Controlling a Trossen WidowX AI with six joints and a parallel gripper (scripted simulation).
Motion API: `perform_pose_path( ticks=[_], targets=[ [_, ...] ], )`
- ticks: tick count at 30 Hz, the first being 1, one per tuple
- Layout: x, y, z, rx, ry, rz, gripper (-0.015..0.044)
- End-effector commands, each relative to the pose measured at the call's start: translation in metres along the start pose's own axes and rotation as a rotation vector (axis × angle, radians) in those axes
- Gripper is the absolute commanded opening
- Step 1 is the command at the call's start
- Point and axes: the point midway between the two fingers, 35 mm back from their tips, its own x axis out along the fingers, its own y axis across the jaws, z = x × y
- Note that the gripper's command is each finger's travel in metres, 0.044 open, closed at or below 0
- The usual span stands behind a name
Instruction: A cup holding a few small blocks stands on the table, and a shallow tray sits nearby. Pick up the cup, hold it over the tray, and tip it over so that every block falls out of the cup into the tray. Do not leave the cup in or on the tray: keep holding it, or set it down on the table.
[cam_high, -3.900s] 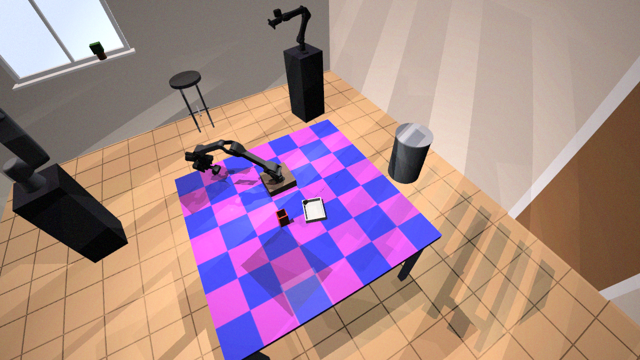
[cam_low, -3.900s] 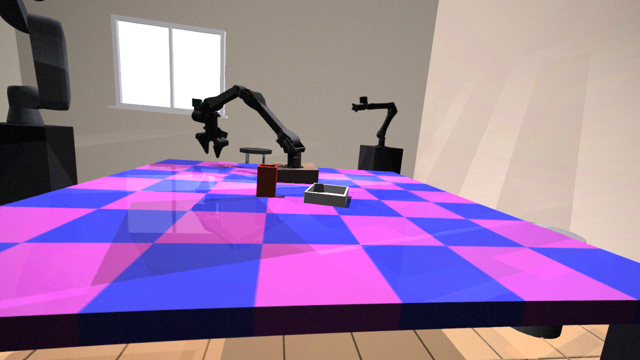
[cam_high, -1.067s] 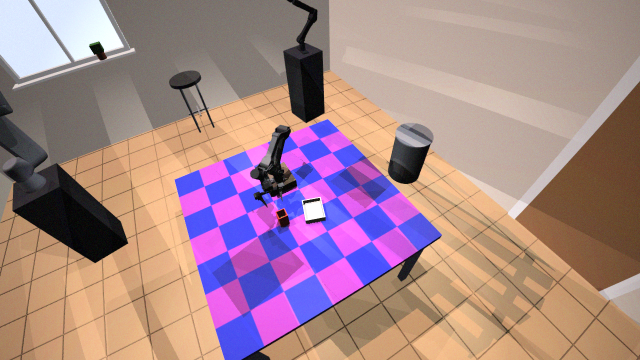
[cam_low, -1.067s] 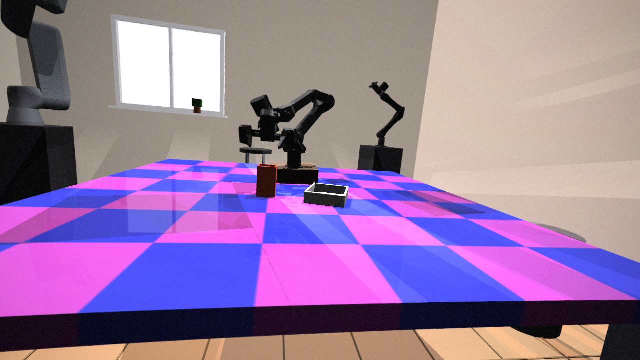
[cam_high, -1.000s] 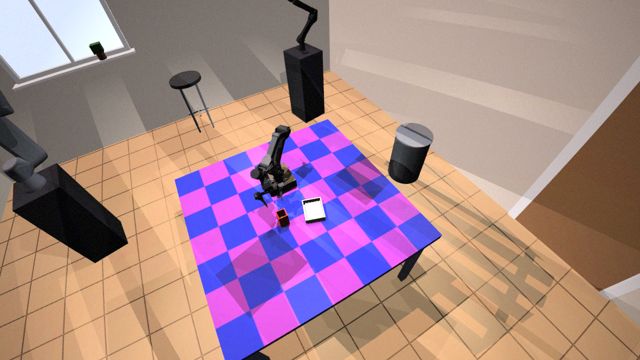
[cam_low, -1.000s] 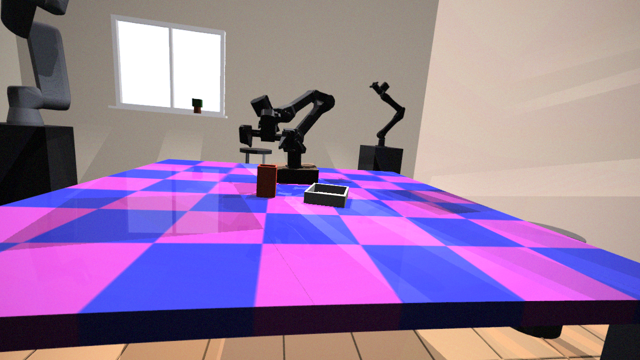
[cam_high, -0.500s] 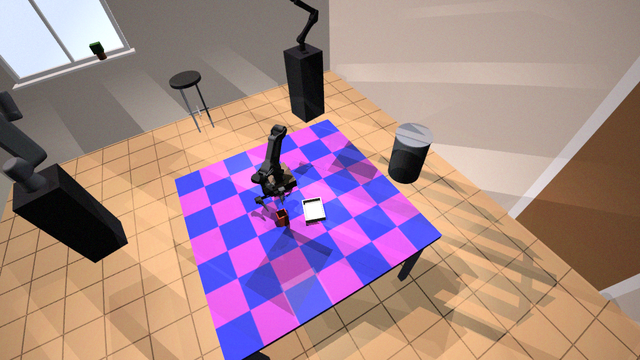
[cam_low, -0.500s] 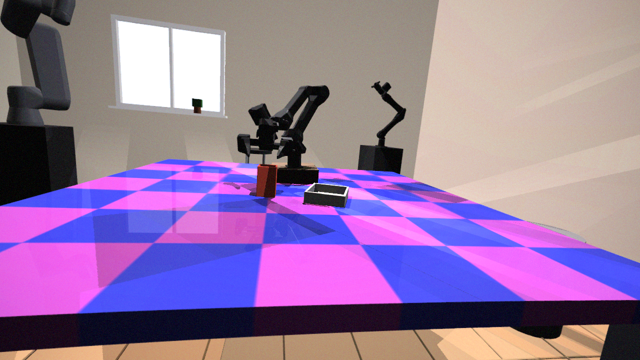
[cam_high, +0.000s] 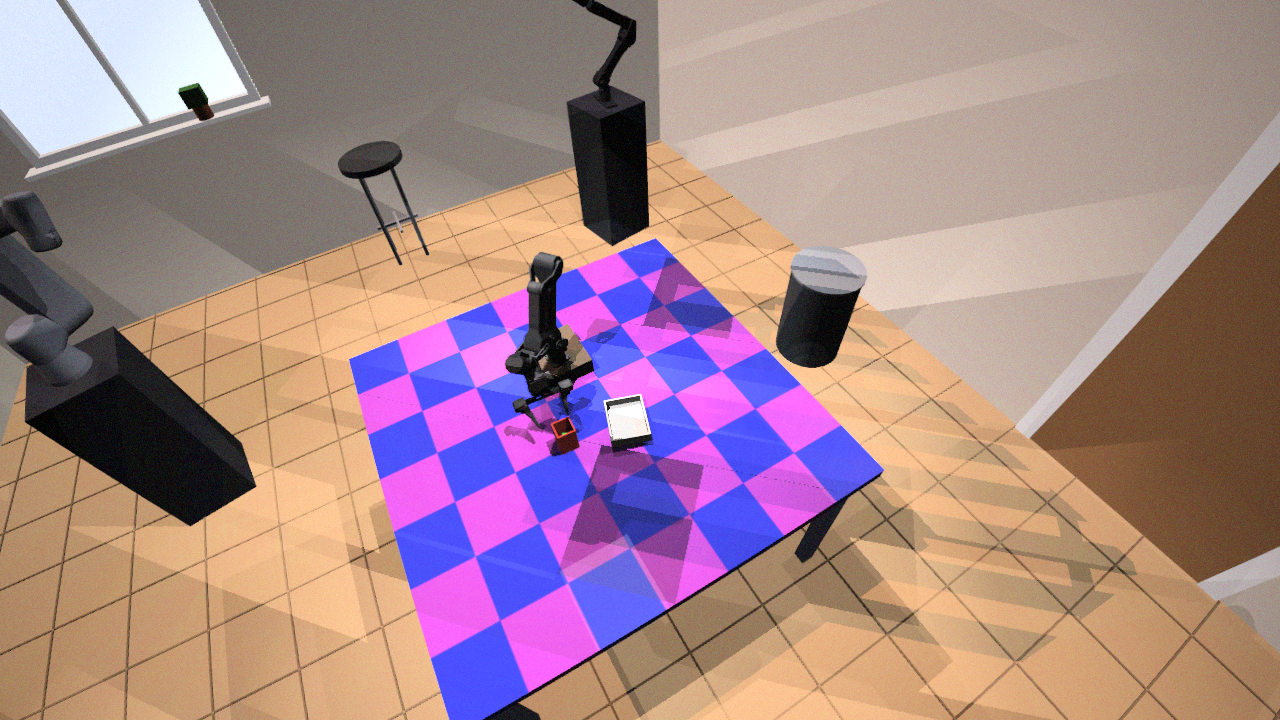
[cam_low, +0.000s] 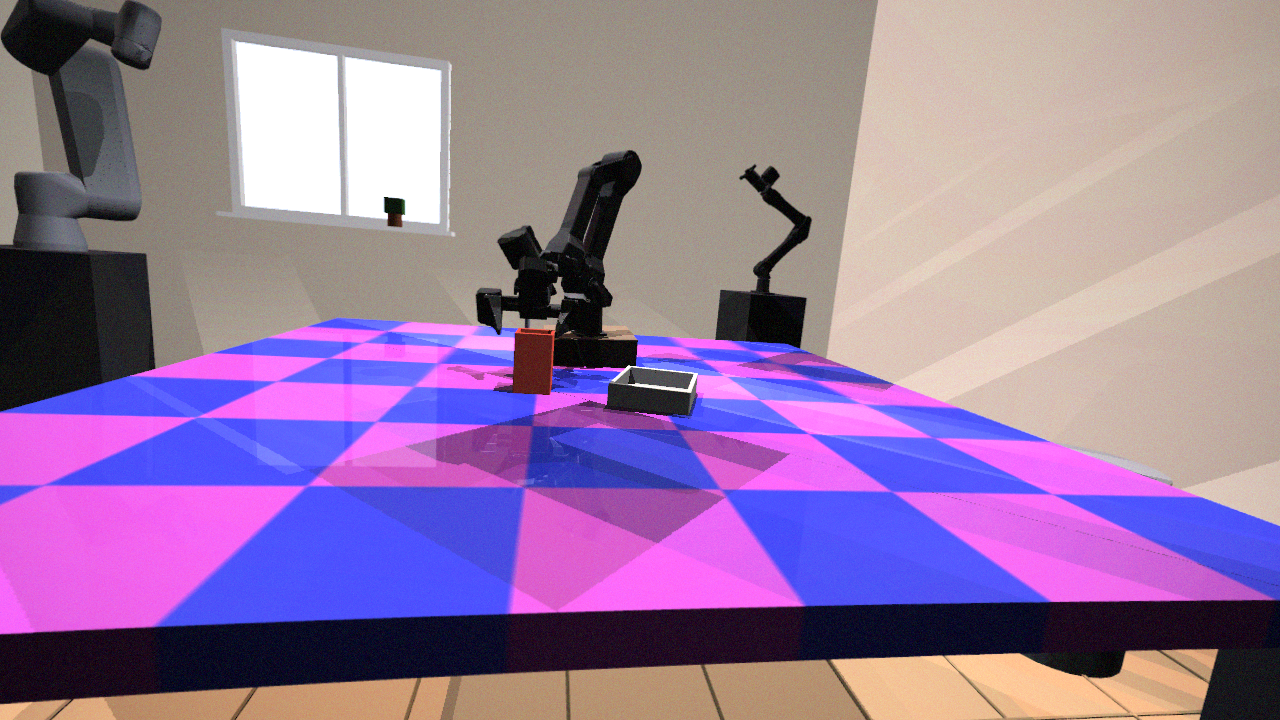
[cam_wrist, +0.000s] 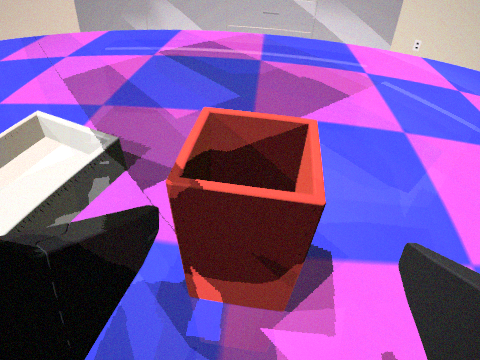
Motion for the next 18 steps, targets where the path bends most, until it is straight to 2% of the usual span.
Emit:
perform_pose_path(
  ticks=[1, 18],
  targets=[
    [0.001, 0.003, -0.008, 0.007, 0.002, 0.005, 0.044],
    [0.024, 0.003, -0.006, -0.009, -0.012, 0.0, 0.044]
  ],
)
